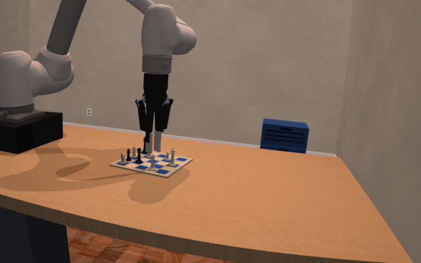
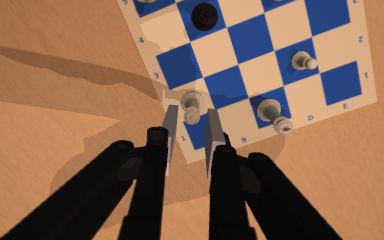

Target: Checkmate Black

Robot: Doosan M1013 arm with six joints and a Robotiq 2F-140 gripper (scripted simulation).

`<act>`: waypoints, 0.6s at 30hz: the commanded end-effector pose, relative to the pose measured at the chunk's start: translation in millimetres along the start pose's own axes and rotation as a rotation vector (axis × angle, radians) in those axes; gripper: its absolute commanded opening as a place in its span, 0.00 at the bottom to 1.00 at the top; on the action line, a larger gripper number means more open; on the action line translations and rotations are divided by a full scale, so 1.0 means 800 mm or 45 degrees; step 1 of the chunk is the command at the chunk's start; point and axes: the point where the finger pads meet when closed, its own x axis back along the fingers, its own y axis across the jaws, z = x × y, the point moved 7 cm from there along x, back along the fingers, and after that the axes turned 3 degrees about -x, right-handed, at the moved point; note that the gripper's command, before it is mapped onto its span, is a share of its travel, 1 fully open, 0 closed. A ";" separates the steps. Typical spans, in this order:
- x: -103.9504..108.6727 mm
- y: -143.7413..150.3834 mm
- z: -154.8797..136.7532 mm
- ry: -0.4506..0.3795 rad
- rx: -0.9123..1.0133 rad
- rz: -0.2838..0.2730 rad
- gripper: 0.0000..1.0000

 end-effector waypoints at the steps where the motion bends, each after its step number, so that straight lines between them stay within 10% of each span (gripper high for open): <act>1: 0.000 0.000 0.000 0.000 0.000 0.000 0.25; 18: -0.016 0.000 0.000 0.000 0.000 0.000 0.25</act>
